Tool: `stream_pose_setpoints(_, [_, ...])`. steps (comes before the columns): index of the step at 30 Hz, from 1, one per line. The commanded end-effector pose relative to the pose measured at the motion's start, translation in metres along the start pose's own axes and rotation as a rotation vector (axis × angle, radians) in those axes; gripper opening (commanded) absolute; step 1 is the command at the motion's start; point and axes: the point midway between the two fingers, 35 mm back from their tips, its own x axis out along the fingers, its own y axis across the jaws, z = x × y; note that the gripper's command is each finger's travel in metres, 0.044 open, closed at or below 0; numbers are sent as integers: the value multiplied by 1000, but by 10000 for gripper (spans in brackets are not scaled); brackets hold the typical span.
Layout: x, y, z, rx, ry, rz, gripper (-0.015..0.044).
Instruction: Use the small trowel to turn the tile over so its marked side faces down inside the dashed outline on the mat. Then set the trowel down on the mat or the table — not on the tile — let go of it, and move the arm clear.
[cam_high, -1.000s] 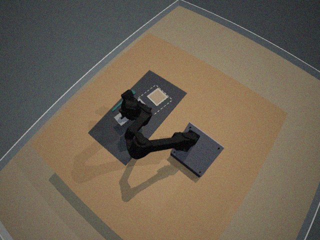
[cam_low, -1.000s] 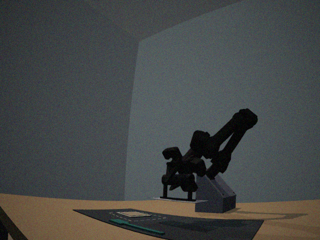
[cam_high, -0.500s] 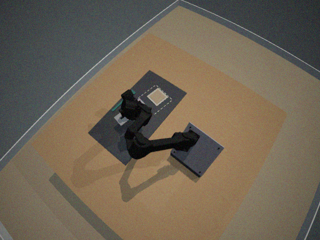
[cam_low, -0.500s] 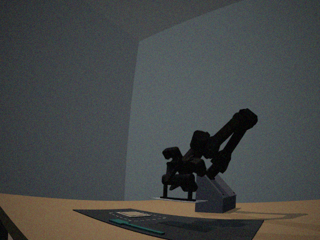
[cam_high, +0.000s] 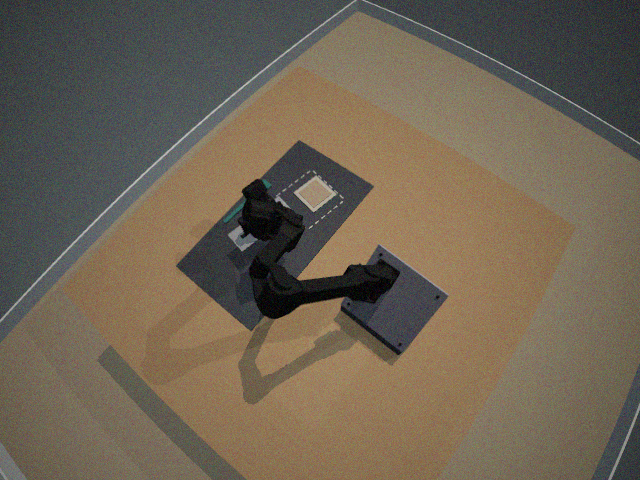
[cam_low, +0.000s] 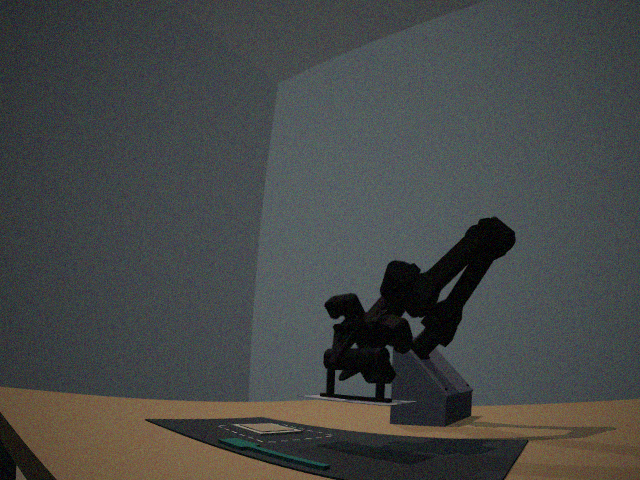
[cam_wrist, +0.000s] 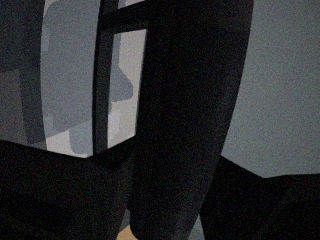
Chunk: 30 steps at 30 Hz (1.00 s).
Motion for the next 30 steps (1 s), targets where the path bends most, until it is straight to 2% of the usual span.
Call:
stream_pose_setpoints(1, [-2,-7,1,2,3,-24,0])
stream_pose_setpoints(22, [-2,-7,0,1,3,-23,0])
stream_pose_setpoints(30, [12,-21,-31,-12,32,-10,0])
